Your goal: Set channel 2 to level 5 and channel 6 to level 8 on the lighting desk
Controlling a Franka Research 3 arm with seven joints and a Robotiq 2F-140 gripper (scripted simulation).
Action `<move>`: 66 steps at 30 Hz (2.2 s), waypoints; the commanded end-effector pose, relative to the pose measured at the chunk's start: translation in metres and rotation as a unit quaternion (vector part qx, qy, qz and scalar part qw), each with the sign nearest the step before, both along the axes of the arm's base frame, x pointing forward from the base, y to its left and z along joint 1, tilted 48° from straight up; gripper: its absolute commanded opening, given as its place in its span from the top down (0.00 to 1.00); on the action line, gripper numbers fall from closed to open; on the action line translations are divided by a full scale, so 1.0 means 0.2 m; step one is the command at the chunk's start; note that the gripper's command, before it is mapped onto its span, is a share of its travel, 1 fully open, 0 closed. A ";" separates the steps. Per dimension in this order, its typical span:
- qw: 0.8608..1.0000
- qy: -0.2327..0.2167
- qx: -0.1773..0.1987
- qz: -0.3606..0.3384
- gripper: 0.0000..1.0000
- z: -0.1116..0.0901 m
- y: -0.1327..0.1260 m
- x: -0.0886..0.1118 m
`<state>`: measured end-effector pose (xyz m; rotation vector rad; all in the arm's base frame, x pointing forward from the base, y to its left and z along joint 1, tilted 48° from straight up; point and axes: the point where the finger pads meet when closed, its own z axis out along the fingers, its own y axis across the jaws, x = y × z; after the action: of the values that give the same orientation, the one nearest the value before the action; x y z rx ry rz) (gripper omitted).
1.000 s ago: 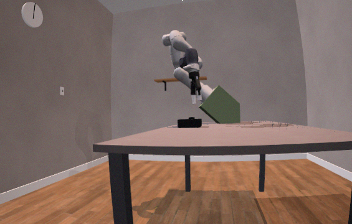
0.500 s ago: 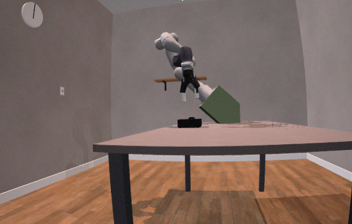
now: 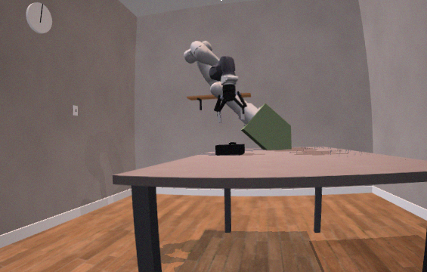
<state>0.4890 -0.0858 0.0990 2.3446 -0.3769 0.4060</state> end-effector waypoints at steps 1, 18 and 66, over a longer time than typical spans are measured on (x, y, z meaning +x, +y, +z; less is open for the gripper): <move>0.990 0.114 -0.034 0.072 0.00 0.01 -0.03 -0.01; 0.984 0.148 -0.044 0.094 0.00 0.01 -0.03 -0.01; 0.643 0.552 -0.136 0.513 1.00 -0.10 -0.33 0.22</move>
<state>0.5321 -0.1497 0.0781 1.9176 1.2848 -0.3365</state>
